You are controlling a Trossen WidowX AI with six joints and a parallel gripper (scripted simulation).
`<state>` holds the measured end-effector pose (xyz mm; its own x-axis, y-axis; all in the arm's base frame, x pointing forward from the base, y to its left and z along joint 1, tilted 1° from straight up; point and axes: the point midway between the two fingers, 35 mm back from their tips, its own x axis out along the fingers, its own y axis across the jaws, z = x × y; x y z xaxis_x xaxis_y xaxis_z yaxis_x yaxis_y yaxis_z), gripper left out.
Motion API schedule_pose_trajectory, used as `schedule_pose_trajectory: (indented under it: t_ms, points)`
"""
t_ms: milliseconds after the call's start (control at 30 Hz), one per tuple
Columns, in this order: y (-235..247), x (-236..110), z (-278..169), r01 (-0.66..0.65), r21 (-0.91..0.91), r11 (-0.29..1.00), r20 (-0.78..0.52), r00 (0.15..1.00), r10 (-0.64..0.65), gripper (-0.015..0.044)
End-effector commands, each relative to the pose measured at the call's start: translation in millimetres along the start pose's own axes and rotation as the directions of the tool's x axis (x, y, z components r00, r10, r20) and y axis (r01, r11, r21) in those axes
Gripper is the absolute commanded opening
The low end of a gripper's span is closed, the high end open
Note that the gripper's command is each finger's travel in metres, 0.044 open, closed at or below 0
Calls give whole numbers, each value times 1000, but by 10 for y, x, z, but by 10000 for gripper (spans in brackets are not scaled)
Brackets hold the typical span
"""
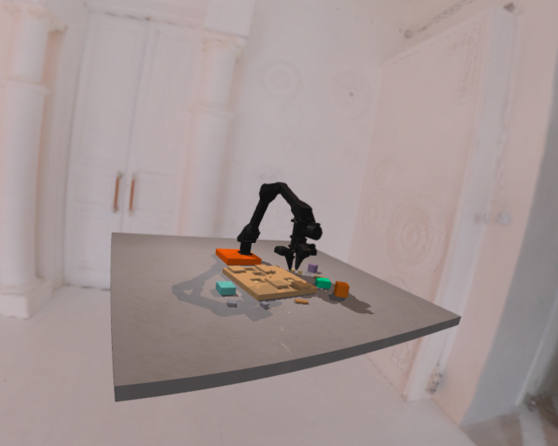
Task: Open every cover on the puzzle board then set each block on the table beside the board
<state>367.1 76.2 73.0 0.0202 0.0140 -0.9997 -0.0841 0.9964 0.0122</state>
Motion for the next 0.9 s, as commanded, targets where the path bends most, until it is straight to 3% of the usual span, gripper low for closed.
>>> schedule_pose_trajectory:
  t_ms: [0,867]
  points:
    - [-11,148,-23,4,0,1000,-12,1000,-4,144]
    - [-8,212,-23,4,0,1000,-12,1000,-4,144]
